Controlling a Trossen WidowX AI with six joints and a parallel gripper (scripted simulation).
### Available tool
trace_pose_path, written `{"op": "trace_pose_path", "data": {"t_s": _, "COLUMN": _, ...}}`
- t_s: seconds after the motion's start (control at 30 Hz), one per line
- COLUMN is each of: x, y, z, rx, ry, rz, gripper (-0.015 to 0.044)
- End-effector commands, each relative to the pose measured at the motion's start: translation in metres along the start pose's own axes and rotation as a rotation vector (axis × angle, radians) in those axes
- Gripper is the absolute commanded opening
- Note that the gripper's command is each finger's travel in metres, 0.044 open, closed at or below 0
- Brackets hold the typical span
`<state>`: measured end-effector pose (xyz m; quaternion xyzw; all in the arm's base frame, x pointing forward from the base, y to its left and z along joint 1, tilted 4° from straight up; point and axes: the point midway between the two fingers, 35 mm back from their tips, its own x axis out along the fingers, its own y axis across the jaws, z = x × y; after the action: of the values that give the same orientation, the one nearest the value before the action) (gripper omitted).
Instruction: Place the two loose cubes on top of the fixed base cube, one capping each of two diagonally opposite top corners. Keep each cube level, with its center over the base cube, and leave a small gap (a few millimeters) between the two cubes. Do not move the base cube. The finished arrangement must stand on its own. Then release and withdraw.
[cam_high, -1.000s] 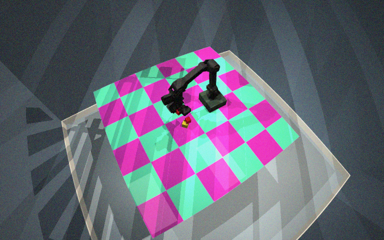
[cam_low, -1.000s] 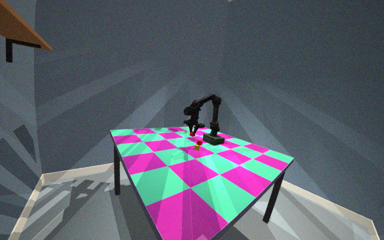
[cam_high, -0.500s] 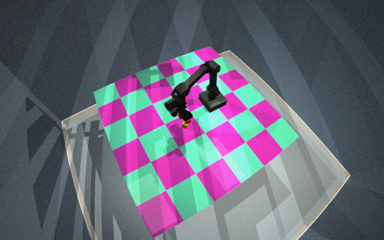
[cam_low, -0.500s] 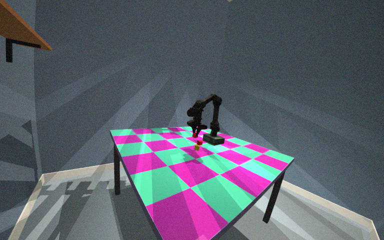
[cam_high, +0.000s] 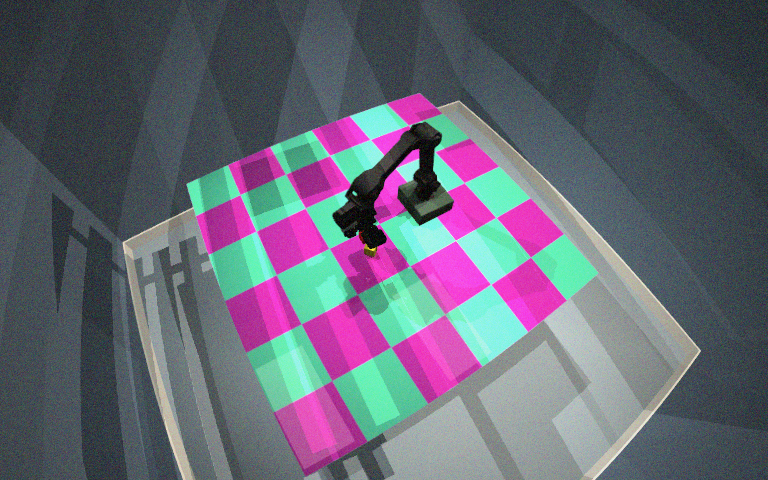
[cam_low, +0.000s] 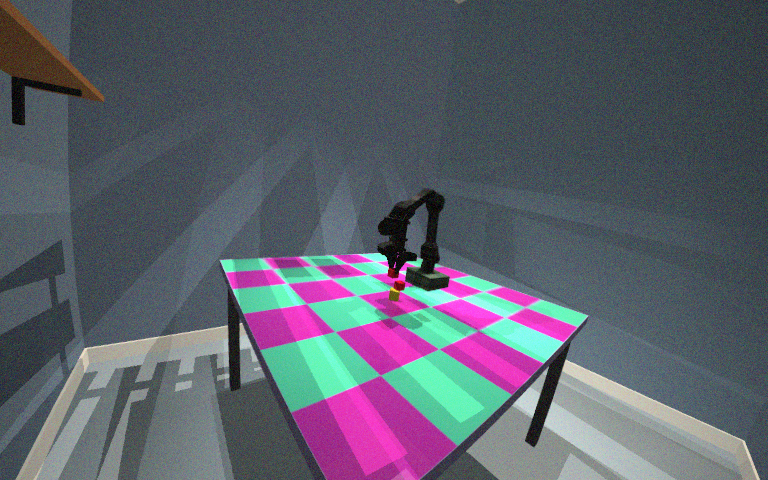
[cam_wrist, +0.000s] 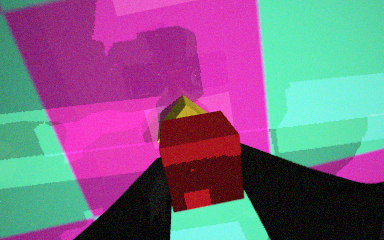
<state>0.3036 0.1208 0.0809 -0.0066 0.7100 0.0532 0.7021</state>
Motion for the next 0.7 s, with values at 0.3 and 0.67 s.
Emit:
{"op": "trace_pose_path", "data": {"t_s": 0.3, "x": 0.025, "y": 0.0, "z": -0.004, "rx": 0.011, "ry": 0.011, "rz": 0.0, "gripper": 0.0105}}
{"op": "trace_pose_path", "data": {"t_s": 0.67, "x": 0.027, "y": 0.0, "z": -0.004, "rx": 0.01, "ry": 0.011, "rz": 0.0, "gripper": 0.0105}}
